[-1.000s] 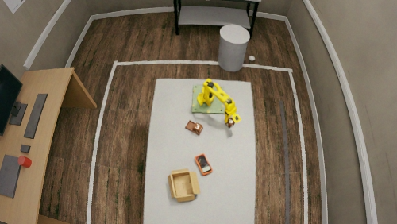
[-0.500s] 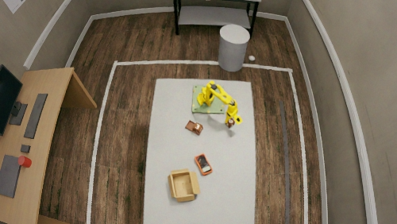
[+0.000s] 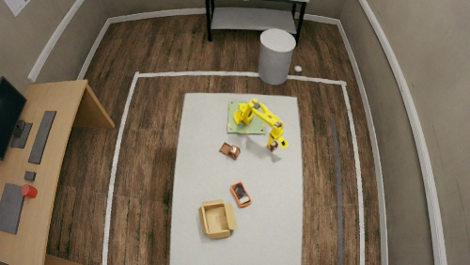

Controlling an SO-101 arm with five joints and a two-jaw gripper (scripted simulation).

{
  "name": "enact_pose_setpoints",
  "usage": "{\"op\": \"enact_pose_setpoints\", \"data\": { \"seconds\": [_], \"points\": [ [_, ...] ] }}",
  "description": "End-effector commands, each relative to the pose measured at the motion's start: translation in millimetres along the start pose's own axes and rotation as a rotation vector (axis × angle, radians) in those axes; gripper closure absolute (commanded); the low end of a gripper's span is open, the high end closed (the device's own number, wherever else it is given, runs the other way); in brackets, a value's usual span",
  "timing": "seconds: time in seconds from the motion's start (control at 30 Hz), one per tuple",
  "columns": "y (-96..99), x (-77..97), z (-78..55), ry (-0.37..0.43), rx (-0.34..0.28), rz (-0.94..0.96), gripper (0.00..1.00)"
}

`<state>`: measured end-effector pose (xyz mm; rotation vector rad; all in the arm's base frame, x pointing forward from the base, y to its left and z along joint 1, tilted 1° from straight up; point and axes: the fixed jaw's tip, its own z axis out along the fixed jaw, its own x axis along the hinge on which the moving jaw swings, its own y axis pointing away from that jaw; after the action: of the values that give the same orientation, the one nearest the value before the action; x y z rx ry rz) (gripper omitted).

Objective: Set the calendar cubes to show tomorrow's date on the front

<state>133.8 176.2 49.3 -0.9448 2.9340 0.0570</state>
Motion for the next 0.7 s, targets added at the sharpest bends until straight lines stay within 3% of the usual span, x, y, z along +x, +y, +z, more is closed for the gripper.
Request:
{"op": "enact_pose_setpoints", "data": {
  "seconds": [0.0,0.67],
  "points": [
    [1.1,-0.1,-1.0,0.063,0.015,-0.018,0.65],
    [3.2,1.0,-3.9,0.071,0.017,-0.028,0.65]
  ]
}}
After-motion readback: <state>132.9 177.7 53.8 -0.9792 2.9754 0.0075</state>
